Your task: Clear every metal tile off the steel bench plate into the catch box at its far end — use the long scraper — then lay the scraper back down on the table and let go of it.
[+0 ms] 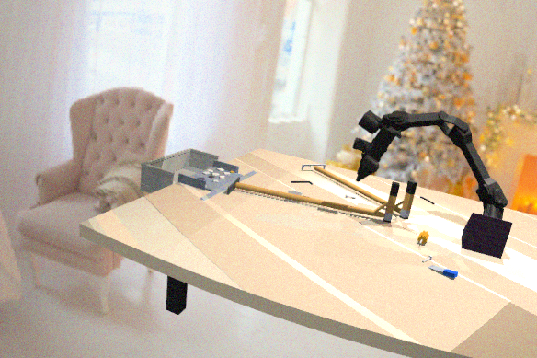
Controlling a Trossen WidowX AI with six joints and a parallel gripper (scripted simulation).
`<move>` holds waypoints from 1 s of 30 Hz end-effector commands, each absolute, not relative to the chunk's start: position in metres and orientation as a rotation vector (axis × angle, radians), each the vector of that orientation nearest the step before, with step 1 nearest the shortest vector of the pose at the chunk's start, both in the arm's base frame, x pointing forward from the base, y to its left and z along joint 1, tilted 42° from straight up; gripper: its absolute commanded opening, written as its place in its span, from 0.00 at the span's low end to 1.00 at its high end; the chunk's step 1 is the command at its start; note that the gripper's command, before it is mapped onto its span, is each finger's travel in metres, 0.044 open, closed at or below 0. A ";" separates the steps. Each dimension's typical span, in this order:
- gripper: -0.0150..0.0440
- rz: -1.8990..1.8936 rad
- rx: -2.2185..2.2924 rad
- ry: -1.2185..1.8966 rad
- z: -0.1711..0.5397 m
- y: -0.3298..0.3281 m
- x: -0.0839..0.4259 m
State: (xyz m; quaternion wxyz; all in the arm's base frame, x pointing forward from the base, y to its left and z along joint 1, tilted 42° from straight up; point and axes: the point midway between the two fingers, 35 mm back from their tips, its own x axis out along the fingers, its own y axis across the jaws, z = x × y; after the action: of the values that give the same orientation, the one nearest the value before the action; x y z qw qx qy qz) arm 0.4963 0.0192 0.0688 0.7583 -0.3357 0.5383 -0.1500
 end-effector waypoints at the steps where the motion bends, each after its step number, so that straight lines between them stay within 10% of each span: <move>1: 1.00 -0.314 -0.732 1.157 0.077 0.023 0.490; 30: 1.00 -0.260 -0.745 1.067 0.114 0.035 0.425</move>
State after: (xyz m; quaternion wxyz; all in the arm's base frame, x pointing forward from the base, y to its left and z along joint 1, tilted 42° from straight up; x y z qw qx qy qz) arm 0.4308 0.0333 0.1098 0.7840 -0.3453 0.5002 -0.1259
